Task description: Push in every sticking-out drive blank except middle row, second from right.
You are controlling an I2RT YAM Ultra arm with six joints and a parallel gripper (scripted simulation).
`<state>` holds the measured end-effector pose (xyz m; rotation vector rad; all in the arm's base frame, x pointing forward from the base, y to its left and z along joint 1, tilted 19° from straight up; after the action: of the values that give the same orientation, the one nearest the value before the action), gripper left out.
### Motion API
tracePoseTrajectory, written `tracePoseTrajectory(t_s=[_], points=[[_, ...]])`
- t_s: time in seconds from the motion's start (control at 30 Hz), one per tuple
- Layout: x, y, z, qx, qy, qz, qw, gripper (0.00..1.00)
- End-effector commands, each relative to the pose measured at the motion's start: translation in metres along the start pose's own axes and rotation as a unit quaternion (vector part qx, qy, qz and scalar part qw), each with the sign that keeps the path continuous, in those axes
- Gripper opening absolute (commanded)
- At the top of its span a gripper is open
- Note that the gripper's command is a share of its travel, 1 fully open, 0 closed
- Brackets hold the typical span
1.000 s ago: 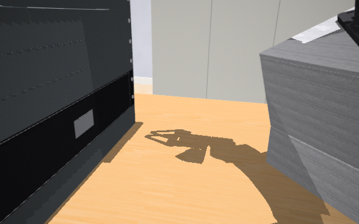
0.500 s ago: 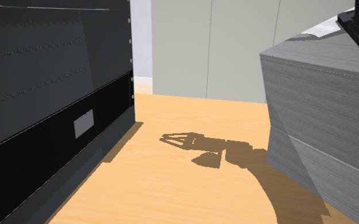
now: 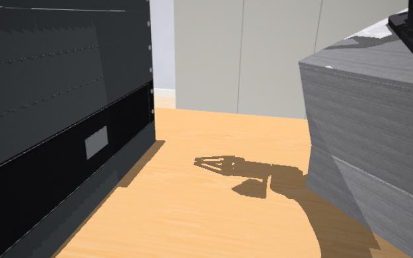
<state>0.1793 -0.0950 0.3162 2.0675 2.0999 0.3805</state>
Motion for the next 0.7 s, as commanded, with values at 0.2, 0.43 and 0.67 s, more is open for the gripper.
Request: tracePoseTrajectory(t_s=[0.2, 0.43, 0.67], points=[[0.008, -0.011, 0.012, 0.006, -0.015, -0.005, 1.000, 1.00], [0.012, -0.015, 0.020, 0.013, -0.027, -0.010, 0.999, 1.00], [0.014, -0.017, 0.025, 0.017, -0.033, -0.014, 0.999, 1.00]])
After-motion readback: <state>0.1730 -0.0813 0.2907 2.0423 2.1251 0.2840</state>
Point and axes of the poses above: the point where the finger pads meet when closed, its own y axis out along the fingers, its own z axis across the jaws, x = y × z, the point moved 3 cm from there along -y, back along the fingers, and after that the axes turned 14 degrees about -y, right-handed, at the moved point
